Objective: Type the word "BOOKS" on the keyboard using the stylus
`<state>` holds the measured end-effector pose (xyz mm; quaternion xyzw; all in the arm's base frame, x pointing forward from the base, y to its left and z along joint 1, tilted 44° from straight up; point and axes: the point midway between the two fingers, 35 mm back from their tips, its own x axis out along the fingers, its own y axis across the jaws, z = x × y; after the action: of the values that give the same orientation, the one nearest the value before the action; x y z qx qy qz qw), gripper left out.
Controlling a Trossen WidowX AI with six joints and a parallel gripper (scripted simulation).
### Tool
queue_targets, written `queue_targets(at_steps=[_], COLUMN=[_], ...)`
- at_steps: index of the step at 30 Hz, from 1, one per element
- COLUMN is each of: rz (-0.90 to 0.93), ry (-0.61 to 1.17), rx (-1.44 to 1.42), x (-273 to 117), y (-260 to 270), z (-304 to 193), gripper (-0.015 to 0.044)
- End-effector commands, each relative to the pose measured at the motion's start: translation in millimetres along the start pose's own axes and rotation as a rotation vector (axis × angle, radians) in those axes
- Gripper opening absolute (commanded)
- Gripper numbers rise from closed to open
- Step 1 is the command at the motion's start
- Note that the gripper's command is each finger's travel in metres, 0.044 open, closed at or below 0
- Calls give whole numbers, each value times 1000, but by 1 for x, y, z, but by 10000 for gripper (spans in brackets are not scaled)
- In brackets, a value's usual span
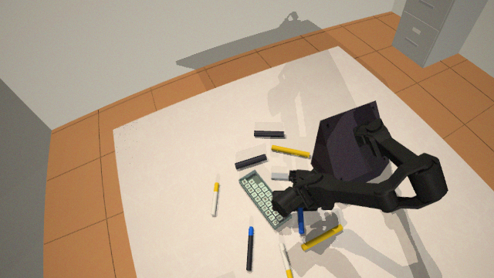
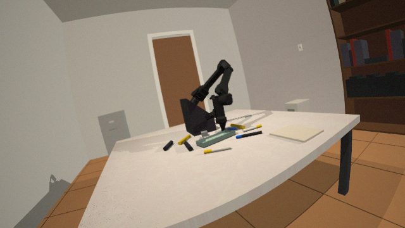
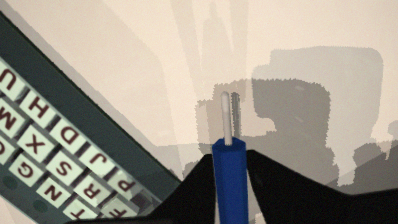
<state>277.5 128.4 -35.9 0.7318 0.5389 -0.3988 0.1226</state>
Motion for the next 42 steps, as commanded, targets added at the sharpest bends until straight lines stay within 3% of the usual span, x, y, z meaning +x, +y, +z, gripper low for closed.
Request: queue_targets(at_steps=[1, 11, 17, 23, 30, 39, 42], rz=[-3, -3, -3, -3, -1, -1, -14], ry=[-5, -5, -2, -4, -7, -7, -94], rx=[13, 13, 4, 5, 12, 12, 28], x=[5, 5, 4, -2, -55, -55, -51], y=[-2, -2, -2, -1, -2, -2, -1], z=[3, 3, 2, 2, 3, 3, 0], gripper=[0, 0, 150, 150, 150, 150, 150])
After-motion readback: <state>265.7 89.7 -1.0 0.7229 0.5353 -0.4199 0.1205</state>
